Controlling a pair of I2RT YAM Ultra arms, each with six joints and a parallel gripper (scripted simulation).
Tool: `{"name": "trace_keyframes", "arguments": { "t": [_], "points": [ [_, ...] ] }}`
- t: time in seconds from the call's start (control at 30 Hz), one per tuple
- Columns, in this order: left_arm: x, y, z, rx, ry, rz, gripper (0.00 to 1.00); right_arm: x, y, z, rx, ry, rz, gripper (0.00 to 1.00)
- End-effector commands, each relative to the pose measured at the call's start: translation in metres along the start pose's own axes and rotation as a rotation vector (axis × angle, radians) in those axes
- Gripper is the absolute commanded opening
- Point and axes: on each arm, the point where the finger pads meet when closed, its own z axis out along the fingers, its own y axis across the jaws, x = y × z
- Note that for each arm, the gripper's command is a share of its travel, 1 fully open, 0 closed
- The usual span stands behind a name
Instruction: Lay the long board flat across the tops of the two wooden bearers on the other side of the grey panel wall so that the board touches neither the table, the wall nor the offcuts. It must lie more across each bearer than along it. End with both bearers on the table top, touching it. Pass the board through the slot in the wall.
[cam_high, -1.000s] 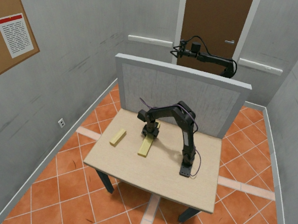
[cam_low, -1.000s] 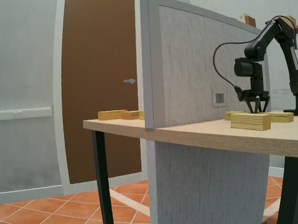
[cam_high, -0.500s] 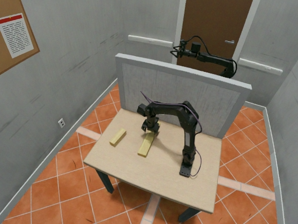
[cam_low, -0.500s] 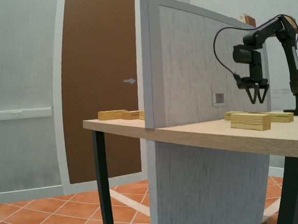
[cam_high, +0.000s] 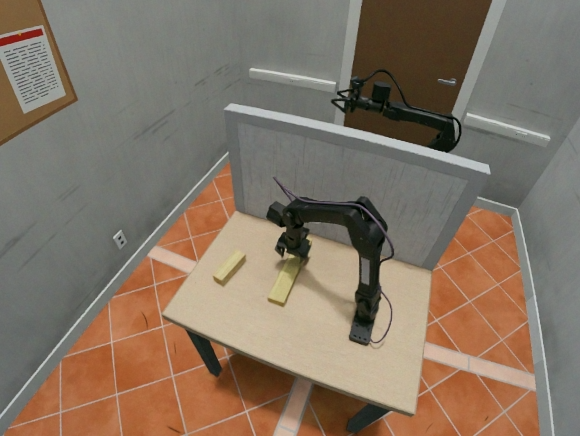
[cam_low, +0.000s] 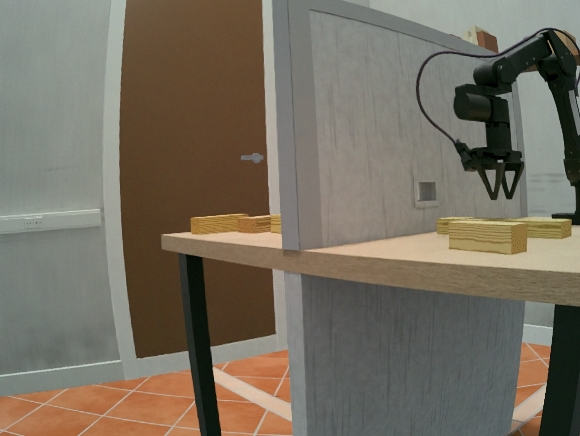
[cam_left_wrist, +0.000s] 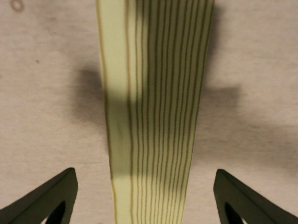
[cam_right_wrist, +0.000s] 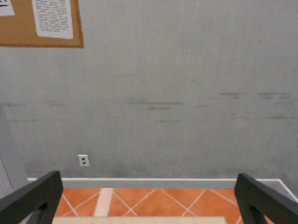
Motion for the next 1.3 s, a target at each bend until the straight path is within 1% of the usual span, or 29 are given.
{"name": "trace_keyframes", "arguments": {
  "t": [0.0, 0.33, 0.37, 0.6, 0.63, 0.7, 0.73, 0.8, 0.87, 0.9, 0.93, 0.97, 1.0, 1.03, 1.07, 1.1, 1.13, 1.17, 1.2, 1.23, 1.27],
  "points": [
    [-0.007, 0.013, -0.022, -0.064, -0.026, 0.001, 0.74, -0.026, 0.005, 0.000, -0.017, -0.063, 0.003, 1.00],
    [-0.007, 0.013, -0.022, -0.064, -0.026, 0.001, 0.74, -0.026, 0.005, 0.000, -0.017, -0.063, 0.003, 1.00],
    [-0.007, 0.013, -0.022, -0.064, -0.026, 0.001, 0.76, -0.026, 0.005, 0.000, -0.017, -0.063, 0.003, 1.00],
    [-0.007, 0.013, -0.022, -0.064, -0.026, 0.001, 0.76, -0.026, 0.005, 0.000, -0.017, -0.063, 0.003, 1.00],
    [0.003, 0.000, -0.007, 0.012, -0.052, -0.003, 0.76, -0.026, 0.005, 0.000, -0.017, -0.063, 0.003, 1.00],
    [-0.001, -0.021, 0.008, 0.120, -0.151, 0.030, 0.76, -0.026, 0.005, 0.000, -0.017, -0.063, 0.003, 1.00],
    [-0.004, -0.024, 0.005, 0.141, -0.226, 0.045, 0.76, -0.026, 0.005, 0.000, -0.017, -0.063, 0.003, 1.00],
    [-0.012, -0.019, -0.009, 0.138, -0.410, 0.076, 0.76, -0.026, 0.005, 0.000, -0.017, -0.063, 0.003, 1.00],
    [-0.012, -0.019, -0.009, 0.138, -0.410, 0.076, 0.76, -0.026, 0.005, 0.000, -0.017, -0.063, 0.003, 1.00],
    [-0.020, -0.014, -0.016, 0.112, -0.422, 0.099, 0.76, -0.026, 0.005, 0.000, -0.017, -0.063, 0.003, 1.00],
    [-0.013, -0.012, -0.016, 0.115, -0.447, 0.078, 0.76, -0.026, 0.005, 0.000, -0.017, -0.063, 0.003, 1.00],
    [-0.011, -0.018, -0.014, 0.135, -0.490, 0.071, 0.76, -0.026, 0.005, 0.000, -0.017, -0.063, 0.003, 1.00],
    [-0.008, -0.031, -0.012, 0.174, -0.582, 0.053, 0.76, -0.026, 0.005, 0.000, -0.017, -0.063, 0.003, 1.00],
    [-0.010, -0.022, -0.026, 0.131, -0.686, 0.064, 0.76, -0.026, 0.005, 0.000, -0.017, -0.063, 0.003, 1.00],
    [-0.012, -0.014, -0.040, 0.083, -0.748, 0.070, 0.76, -0.026, 0.005, 0.000, -0.017, -0.063, 0.003, 1.00],
    [-0.017, -0.011, -0.040, 0.079, -0.748, 0.095, 0.76, -0.026, 0.005, 0.000, -0.017, -0.063, 0.003, 1.00],
    [-0.004, -0.002, -0.044, 0.048, -0.749, 0.066, 0.76, -0.026, 0.005, 0.000, -0.017, -0.063, 0.003, 1.00],
    [-0.002, 0.000, -0.049, 0.032, -0.789, 0.062, 0.76, -0.026, 0.005, 0.000, -0.017, -0.063, 0.003, 1.00],
    [0.003, -0.009, -0.049, 0.041, -0.883, 0.025, 0.76, -0.026, 0.005, 0.000, -0.017, -0.063, 0.003, 1.00],
    [0.004, -0.012, -0.055, 0.018, -0.966, 0.005, 0.76, -0.026, 0.005, 0.000, -0.017, -0.063, 0.003, 1.00],
    [0.014, -0.010, -0.028, 0.035, -0.985, 0.002, 0.76, -0.026, 0.005, 0.000, -0.017, -0.063, 0.003, 1.00]
  ]
}}
